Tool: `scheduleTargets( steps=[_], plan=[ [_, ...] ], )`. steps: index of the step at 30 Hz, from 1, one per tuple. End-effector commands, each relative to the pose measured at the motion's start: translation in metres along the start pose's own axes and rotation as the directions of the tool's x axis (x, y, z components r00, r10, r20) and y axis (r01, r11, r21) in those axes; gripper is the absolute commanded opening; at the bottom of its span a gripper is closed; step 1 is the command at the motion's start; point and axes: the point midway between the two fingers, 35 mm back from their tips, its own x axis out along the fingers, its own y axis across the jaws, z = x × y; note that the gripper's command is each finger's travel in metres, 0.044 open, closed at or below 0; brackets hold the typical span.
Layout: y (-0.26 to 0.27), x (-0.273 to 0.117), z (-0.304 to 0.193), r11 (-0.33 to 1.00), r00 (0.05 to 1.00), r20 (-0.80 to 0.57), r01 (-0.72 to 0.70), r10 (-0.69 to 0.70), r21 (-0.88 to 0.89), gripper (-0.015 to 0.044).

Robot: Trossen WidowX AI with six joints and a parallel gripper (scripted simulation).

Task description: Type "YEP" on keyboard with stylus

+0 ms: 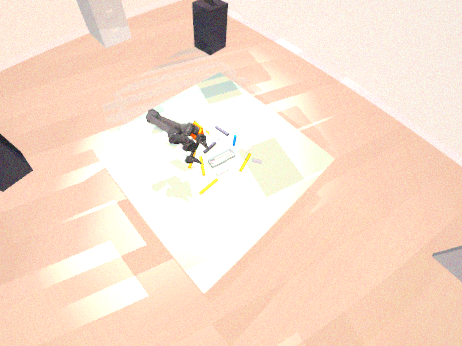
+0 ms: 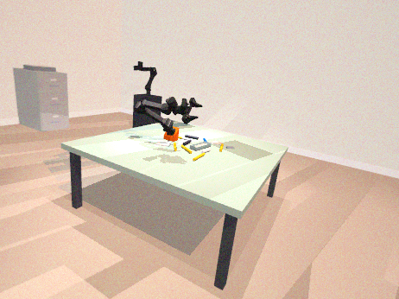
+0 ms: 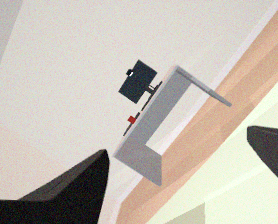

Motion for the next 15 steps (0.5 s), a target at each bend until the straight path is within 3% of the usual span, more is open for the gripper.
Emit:
scheduleTargets(
  steps=[1,8,15],
  plan=[
    [0.0,0.002,-0.002,1.0,1.0,-0.011,0.001,-0.001,0.005,0.0414],
    [0.02,0.044,-0.102,0.989,0.906,-0.421,0.095,-0.038,0.114,0.023],
    [0.027,0.044,-0.214,0.956,0.597,-0.778,0.293,-0.196,-0.017,0.0046]
  ],
)
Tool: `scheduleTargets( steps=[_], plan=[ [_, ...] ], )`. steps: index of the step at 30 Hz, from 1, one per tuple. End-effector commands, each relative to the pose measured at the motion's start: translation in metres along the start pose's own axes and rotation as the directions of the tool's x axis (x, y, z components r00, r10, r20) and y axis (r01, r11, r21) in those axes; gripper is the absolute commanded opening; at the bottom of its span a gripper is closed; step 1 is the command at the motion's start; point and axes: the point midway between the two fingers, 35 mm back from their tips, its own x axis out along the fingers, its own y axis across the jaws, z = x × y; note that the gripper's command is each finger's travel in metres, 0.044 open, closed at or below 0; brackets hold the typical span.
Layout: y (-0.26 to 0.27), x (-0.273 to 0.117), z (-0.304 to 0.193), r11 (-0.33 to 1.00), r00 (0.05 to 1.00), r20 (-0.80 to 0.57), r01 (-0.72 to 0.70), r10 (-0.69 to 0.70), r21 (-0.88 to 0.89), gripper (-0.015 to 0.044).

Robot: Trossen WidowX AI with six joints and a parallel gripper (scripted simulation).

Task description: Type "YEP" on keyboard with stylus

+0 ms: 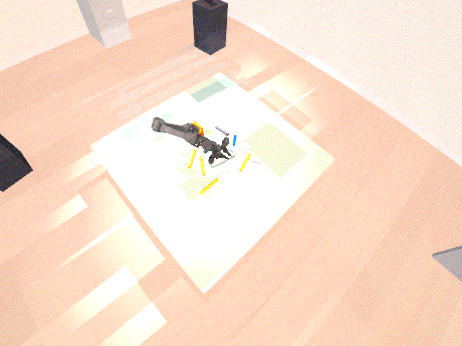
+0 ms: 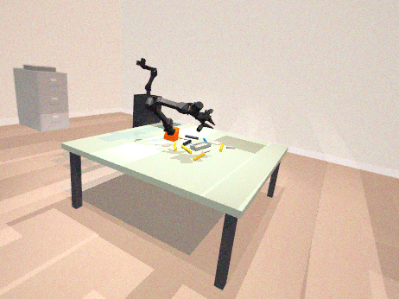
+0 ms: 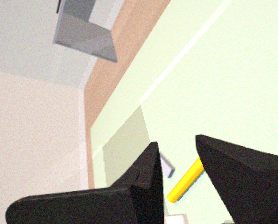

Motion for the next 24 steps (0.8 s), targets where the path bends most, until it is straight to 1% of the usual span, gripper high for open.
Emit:
scheduleTargets(
  steps=[1,2,5,8,11,14,16,24],
  plan=[
    [-0.001,0.03,-0.045,0.989,0.969,-0.201,0.144,-0.145,-0.022,0.002],
    [-0.003,0.036,-0.058,0.982,0.95,-0.25,0.185,-0.189,-0.04,0.0],
    [-0.009,0.05,-0.095,0.945,0.869,-0.37,0.306,-0.328,-0.118,0.0],
    [-0.017,0.058,-0.128,0.882,0.763,-0.443,0.412,-0.471,-0.229,0.0],
    [-0.026,0.061,-0.157,0.793,0.642,-0.466,0.495,-0.61,-0.355,0.0],
    [-0.035,0.062,-0.179,0.685,0.524,-0.442,0.548,-0.728,-0.479,0.0],
    [-0.037,0.062,-0.183,0.657,0.497,-0.43,0.557,-0.754,-0.508,0.0],
    [-0.037,0.062,-0.183,0.657,0.497,-0.43,0.557,-0.754,-0.508,0.0]
  ],
)
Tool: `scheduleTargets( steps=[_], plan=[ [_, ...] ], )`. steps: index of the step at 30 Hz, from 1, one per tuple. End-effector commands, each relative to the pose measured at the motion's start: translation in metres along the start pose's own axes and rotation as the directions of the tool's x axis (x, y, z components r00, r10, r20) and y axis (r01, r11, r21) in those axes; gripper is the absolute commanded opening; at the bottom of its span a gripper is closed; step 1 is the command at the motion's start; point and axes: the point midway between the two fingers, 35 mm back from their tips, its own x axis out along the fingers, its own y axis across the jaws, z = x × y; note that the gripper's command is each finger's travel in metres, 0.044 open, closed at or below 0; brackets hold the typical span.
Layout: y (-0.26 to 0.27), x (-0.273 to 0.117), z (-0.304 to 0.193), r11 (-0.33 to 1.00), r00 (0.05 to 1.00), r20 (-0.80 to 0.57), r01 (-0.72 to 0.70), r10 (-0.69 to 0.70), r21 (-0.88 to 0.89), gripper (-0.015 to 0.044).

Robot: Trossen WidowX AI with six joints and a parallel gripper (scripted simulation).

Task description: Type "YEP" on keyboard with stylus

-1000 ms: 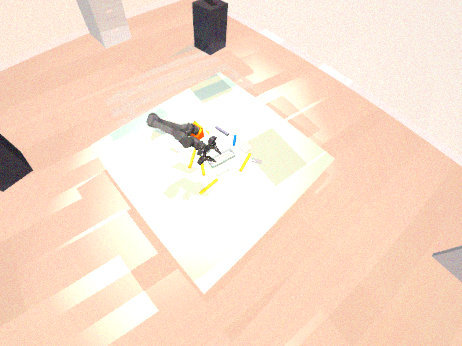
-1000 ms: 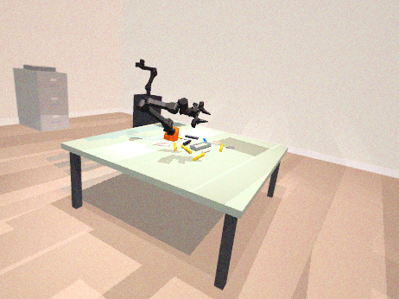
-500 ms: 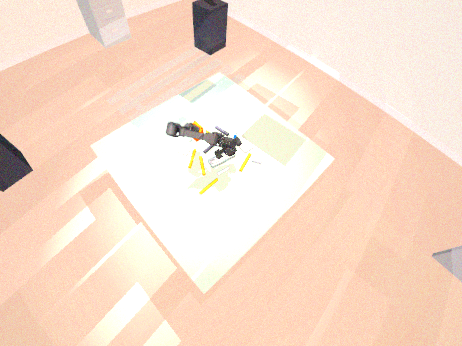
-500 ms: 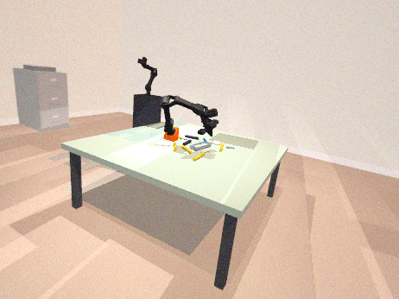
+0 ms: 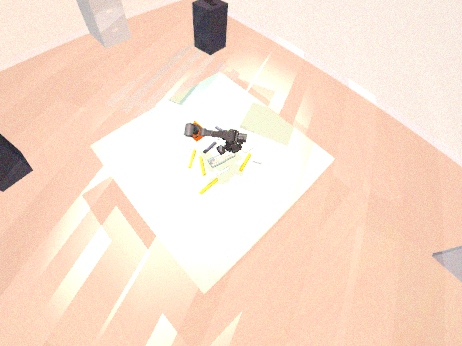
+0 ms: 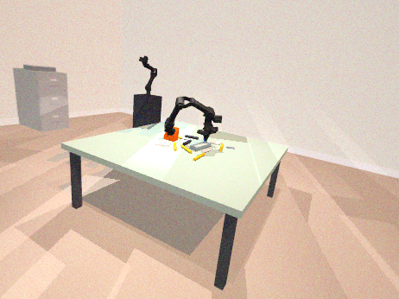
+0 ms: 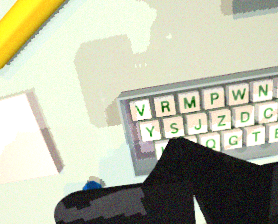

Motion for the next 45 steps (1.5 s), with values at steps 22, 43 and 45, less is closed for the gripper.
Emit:
scheduleTargets(
  steps=[22,43,45],
  plan=[
    [-0.08,-0.001,0.002,1.0,1.0,0.003,0.012,-0.012,0.001,0.0],
    [-0.098,-0.001,-0.029,1.0,1.0,0.002,0.015,-0.015,0.0,0.0],
    [-0.098,-0.001,-0.029,1.0,1.0,0.002,0.015,-0.015,0.0,0.0]
  ],
)
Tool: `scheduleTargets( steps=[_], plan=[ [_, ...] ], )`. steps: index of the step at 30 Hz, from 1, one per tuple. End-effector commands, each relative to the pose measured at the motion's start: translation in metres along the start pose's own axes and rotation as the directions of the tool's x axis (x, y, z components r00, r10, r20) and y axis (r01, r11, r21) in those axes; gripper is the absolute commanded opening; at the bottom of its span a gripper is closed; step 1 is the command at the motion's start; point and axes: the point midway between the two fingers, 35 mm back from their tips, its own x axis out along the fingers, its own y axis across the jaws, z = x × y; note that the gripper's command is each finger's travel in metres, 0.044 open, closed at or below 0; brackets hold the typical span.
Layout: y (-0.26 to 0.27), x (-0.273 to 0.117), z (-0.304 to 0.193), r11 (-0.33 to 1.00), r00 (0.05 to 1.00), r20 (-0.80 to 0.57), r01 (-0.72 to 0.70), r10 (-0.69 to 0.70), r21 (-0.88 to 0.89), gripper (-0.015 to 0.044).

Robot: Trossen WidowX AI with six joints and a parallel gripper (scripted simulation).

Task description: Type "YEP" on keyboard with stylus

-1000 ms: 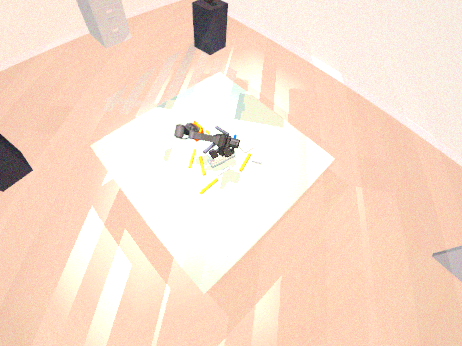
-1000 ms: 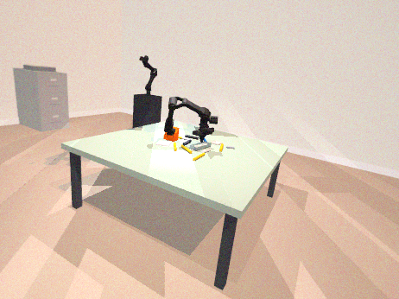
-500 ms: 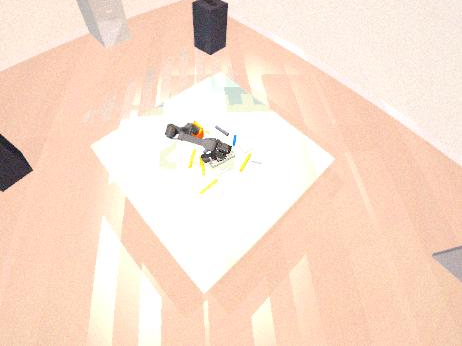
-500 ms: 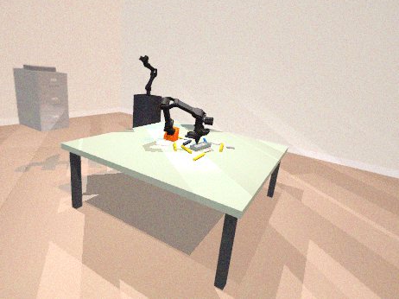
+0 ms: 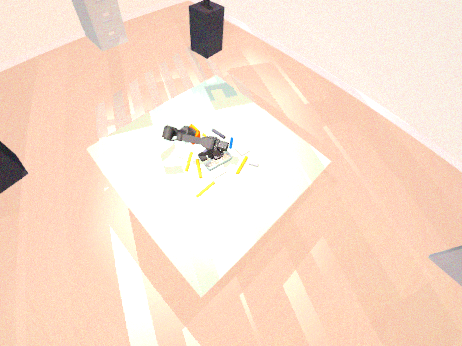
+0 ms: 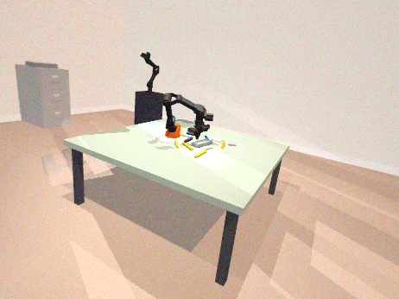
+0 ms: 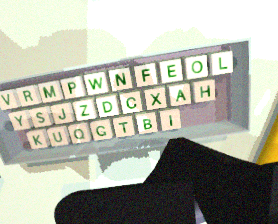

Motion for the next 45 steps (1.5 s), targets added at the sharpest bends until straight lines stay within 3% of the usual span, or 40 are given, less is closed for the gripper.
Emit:
scheduleTargets(
  steps=[1,8,15,27,33,42,45],
  plan=[
    [0.003,0.001,-0.004,1.0,1.0,-0.003,-0.002,0.002,0.011,0.0],
    [0.005,0.001,-0.004,1.0,1.0,-0.003,-0.003,0.003,0.011,0.0],
    [0.075,0.0,-0.003,1.0,1.0,-0.002,-0.007,0.007,0.013,0.0],
    [0.077,0.0,-0.003,1.0,1.0,-0.002,-0.007,0.007,0.013,0.0],
    [0.077,-0.058,-0.003,1.0,1.0,-0.003,-0.009,0.009,0.012,0.0],
    [0.078,-0.057,-0.002,1.0,1.0,0.01,-0.012,0.012,0.005,0.0],
    [0.078,-0.056,-0.002,1.0,1.0,0.008,-0.011,0.011,0.006,0.0079]
  ],
)
